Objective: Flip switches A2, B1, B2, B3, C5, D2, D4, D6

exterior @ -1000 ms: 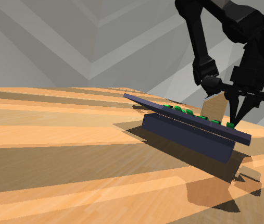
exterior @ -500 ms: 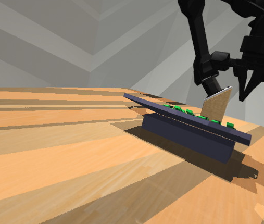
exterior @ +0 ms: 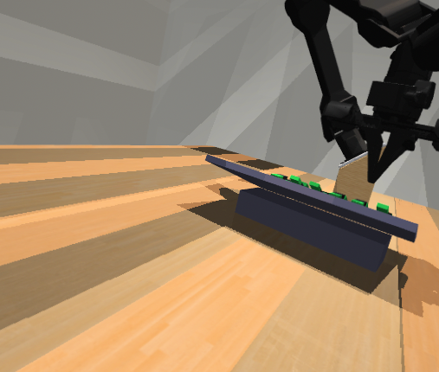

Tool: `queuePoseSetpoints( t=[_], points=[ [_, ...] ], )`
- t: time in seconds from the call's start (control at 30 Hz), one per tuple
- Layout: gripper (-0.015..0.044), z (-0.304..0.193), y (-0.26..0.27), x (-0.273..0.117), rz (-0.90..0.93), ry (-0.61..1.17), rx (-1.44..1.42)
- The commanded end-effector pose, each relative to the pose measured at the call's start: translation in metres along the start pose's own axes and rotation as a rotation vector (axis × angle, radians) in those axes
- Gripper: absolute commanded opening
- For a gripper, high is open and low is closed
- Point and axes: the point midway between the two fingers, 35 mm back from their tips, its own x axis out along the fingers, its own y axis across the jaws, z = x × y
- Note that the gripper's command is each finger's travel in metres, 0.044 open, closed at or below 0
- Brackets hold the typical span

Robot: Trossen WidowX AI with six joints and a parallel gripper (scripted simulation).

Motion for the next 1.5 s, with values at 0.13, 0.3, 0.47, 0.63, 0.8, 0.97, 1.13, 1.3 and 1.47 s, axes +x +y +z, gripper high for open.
queuePoseSetpoints(
  t=[0.13,0.3,0.47,0.63,0.8,0.97,1.13,1.3,1.47],
  points=[
    [0.0,0.0,0.0,0.015,-0.001,0.001,-0.007],
    [0.0,0.0,0.0,0.017,-0.001,0.001,-0.007],
    [0.0,0.0,0.0,0.023,-0.001,0.001,-0.007],
    [0.0,0.0,0.0,0.029,-0.002,0.001,-0.007],
    [0.0,0.0,0.0,0.029,-0.002,0.001,-0.007],
    [0.0,0.0,0.0,0.029,-0.002,0.001,-0.007],
    [0.0,0.0,0.0,0.029,-0.002,0.001,-0.007],
    [0.0,0.0,0.0,0.029,-0.002,0.001,-0.007],
    [0.0,0.0,0.0,0.03,-0.002,0.001,-0.007]
  ],
)
